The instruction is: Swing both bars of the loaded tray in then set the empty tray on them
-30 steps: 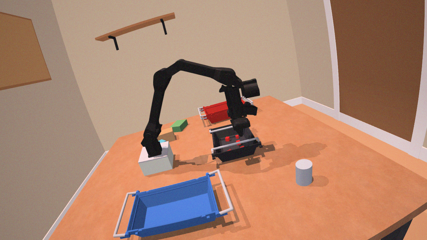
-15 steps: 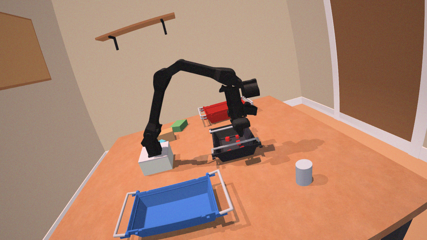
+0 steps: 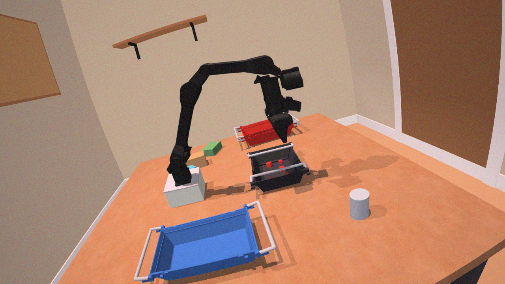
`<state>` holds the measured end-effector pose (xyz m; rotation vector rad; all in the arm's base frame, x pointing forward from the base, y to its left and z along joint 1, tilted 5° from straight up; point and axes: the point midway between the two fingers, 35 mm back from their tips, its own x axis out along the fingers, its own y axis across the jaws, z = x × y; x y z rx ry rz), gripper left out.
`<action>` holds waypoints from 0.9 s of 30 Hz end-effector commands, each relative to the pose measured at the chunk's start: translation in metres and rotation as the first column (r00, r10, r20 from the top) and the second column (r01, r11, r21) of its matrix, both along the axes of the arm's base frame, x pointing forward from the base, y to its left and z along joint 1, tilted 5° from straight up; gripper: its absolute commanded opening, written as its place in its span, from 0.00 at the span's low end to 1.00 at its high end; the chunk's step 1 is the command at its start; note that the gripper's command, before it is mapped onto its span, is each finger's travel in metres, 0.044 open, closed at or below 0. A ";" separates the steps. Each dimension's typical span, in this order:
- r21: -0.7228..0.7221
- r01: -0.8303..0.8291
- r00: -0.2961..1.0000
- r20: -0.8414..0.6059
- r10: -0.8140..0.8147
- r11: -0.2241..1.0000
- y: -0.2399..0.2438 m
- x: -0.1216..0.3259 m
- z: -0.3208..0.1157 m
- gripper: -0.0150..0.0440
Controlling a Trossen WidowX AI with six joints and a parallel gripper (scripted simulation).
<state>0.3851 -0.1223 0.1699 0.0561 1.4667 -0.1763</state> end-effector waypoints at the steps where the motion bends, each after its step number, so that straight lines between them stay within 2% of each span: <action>1: -0.011 0.003 0.999 0.032 -0.002 1.000 0.006 -0.010 0.049 1.00; 2: -0.011 0.002 0.999 0.034 -0.002 1.000 0.007 -0.012 0.055 1.00; 3: -0.004 0.021 1.000 0.022 -0.020 1.000 0.000 -0.005 0.026 1.00; 4: 0.003 0.088 0.996 0.026 -0.088 0.996 -0.008 -0.010 0.024 1.00; 7: 0.045 0.457 0.888 0.039 -0.458 0.888 -0.051 -0.041 0.012 1.00; 11: 0.100 0.826 0.554 0.036 -0.832 0.554 -0.097 -0.089 -0.005 1.00; 14: 0.133 0.959 0.249 0.021 -0.968 0.250 -0.120 -0.125 -0.018 1.00; 17: 0.157 0.987 -0.037 0.003 -0.999 -0.036 -0.135 -0.158 -0.029 1.00; 20: 0.174 0.936 -0.306 -0.020 -0.952 -0.305 -0.145 -0.189 -0.041 1.00; 23: 0.186 0.812 -0.555 -0.045 -0.831 -0.553 -0.150 -0.222 -0.053 1.00; 27: 0.192 0.544 -0.821 -0.080 -0.565 -0.817 -0.152 -0.265 -0.069 1.00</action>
